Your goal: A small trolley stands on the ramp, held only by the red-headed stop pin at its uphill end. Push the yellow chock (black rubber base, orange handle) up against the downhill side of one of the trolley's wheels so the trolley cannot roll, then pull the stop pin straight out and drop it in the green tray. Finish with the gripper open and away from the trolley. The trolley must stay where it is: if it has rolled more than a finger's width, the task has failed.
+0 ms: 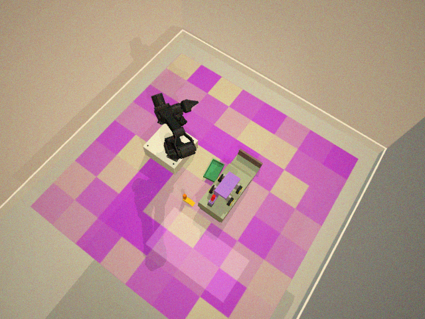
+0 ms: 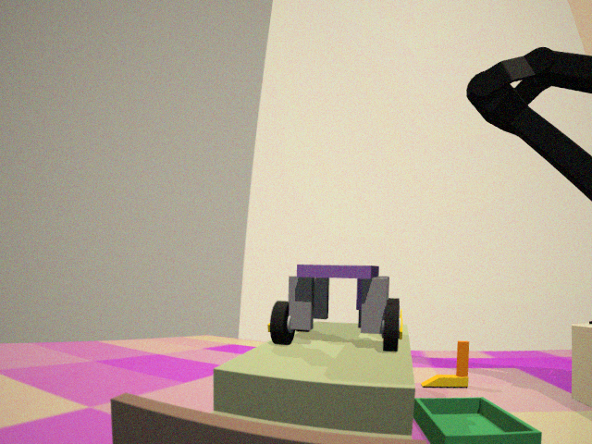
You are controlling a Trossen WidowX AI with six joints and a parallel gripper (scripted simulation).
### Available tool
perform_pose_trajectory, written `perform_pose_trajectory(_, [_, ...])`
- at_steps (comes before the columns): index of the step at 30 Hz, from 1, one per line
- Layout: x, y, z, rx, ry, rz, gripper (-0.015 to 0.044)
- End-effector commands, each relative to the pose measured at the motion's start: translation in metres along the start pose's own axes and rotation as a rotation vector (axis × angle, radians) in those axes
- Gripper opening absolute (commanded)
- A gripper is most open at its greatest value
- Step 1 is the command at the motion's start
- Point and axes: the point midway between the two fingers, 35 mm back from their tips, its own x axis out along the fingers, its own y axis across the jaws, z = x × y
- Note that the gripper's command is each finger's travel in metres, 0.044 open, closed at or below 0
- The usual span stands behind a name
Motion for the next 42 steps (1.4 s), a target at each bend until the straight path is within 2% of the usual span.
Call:
perform_pose_trajectory(1, [0.0,0.0,0.0,-0.003,-0.002,0.0,0.0374])
perform_pose_trajectory(8, [0.017,0.006,0.014,-0.166,-0.103,-0.002,0.019])
perform_pose_trajectory(24, [0.059,0.027,0.07,-0.751,-0.426,-0.153,0.019])
perform_pose_trajectory(42, [0.079,0.056,0.149,-1.28,-0.666,-0.586,0.019])
